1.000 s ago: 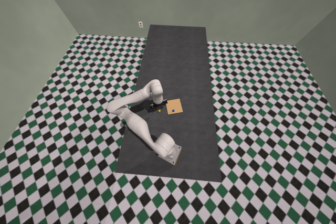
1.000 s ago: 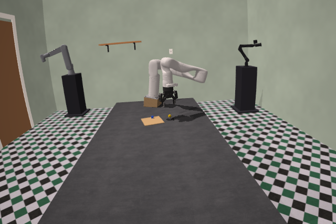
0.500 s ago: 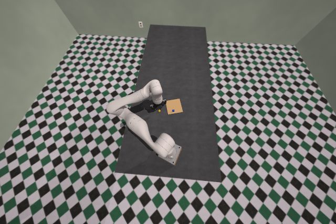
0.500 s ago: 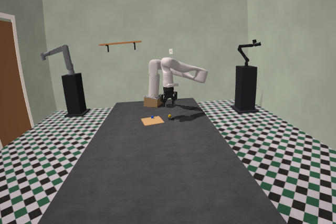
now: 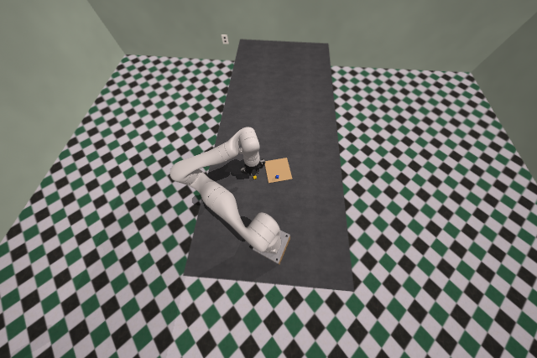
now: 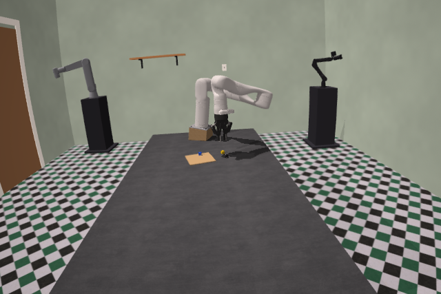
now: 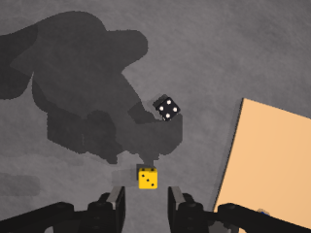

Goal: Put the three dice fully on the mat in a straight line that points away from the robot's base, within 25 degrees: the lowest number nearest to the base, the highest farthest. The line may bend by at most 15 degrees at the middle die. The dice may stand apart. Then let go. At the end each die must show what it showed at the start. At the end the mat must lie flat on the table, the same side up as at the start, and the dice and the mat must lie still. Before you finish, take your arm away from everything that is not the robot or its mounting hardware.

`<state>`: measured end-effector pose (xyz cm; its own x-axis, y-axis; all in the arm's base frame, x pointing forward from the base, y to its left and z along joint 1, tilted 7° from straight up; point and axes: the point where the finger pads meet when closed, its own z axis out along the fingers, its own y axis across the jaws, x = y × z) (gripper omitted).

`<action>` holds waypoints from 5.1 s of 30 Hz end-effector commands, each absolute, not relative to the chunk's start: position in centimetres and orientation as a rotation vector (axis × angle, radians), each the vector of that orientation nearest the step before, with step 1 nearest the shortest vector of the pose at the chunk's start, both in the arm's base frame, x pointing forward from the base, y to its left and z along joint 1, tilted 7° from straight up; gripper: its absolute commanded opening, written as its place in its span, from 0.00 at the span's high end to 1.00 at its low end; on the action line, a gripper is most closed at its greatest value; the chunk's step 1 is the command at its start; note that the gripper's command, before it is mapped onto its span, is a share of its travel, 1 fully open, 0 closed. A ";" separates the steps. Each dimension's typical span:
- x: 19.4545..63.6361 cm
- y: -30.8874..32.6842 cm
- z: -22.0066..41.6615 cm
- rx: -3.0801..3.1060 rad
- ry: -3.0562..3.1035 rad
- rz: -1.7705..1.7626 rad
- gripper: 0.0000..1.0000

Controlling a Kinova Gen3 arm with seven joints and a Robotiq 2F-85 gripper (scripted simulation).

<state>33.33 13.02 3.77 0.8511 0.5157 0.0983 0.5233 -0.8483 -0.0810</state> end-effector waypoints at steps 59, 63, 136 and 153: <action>33.5 13.5 -0.3 -2.921 -0.822 -0.113 0.69; 33.5 13.5 -0.7 -2.921 -0.822 -0.113 0.69; 33.6 13.7 -2.7 -2.921 -0.822 -0.113 0.69; 33.6 13.8 -3.5 -2.921 -0.822 -0.113 0.69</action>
<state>33.58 13.82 -3.53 0.8511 0.5157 0.0987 0.5234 -0.8482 -0.0812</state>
